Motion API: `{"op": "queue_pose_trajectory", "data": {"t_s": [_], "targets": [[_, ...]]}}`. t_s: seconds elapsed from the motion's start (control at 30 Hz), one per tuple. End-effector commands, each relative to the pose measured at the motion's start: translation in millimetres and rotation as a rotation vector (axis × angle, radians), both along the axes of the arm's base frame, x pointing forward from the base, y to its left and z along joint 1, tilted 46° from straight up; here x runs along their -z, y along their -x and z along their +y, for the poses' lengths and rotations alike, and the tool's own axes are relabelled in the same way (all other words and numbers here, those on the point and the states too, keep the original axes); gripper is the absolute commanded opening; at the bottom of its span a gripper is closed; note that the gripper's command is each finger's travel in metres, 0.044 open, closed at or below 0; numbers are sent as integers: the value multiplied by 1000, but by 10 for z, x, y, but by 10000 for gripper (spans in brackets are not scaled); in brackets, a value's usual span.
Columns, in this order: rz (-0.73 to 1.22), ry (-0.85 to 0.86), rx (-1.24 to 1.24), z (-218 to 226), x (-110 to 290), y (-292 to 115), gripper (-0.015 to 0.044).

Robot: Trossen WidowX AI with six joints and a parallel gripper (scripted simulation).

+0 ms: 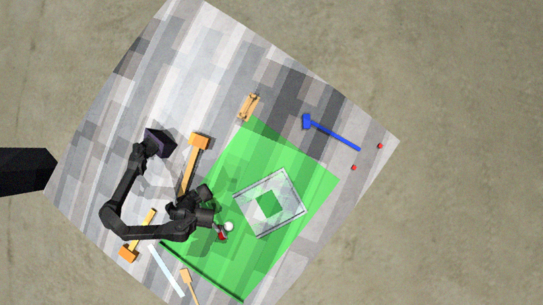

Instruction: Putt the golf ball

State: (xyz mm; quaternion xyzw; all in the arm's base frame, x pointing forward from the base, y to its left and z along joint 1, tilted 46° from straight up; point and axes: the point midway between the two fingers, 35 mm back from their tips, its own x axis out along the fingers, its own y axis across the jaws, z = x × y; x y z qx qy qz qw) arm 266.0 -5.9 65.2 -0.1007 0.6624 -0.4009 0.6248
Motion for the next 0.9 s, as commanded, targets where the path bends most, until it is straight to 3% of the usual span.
{"op": "queue_pose_trajectory", "data": {"t_s": [0.0, 0.53, 0.87], "targets": [[-11, 0, 8, 156, 146, -53, 0], [-9, -2, 8, 581, -263, -30, 0], [-6, -3, 2, 537, -211, -32, 0]]}}
